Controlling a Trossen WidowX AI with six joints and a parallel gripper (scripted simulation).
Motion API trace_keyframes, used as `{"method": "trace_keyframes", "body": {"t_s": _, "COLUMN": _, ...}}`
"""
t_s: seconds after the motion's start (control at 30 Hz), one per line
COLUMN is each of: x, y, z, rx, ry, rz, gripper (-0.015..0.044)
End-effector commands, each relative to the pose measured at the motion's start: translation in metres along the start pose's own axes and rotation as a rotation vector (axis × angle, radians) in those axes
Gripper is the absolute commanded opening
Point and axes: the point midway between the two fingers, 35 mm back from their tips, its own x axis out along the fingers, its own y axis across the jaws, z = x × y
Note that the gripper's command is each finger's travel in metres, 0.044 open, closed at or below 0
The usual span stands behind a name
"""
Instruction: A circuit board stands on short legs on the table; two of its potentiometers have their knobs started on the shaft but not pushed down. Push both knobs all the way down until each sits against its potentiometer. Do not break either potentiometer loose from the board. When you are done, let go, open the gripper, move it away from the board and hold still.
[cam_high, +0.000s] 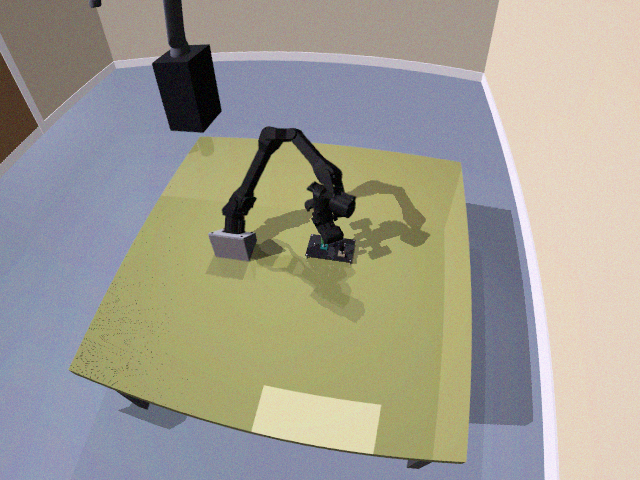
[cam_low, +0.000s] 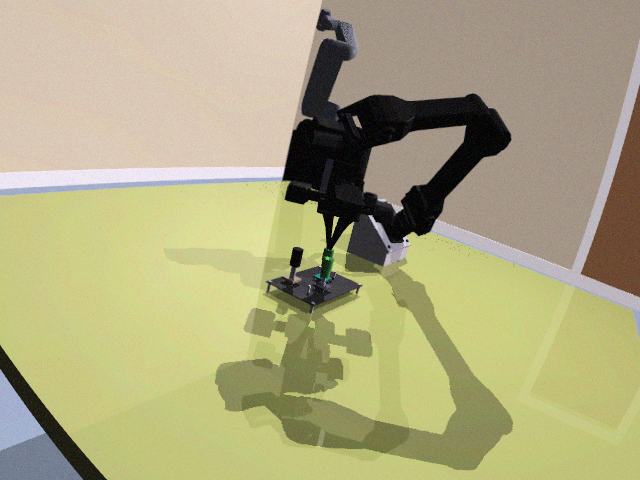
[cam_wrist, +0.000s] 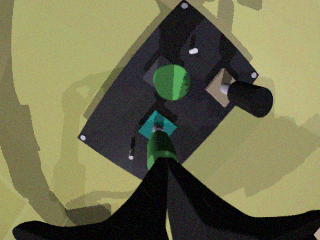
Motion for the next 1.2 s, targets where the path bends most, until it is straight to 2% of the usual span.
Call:
{"method": "trace_keyframes", "body": {"t_s": 0.0, "x": 0.0062, "y": 0.0011, "z": 0.0008, "rx": -0.003, "ry": 0.002, "rz": 0.007, "gripper": 0.0}}
{"method": "trace_keyframes", "body": {"t_s": 1.17, "x": 0.0148, "y": 0.0012, "z": 0.0008, "rx": -0.003, "ry": 0.002, "rz": 0.008, "gripper": 0.0}}
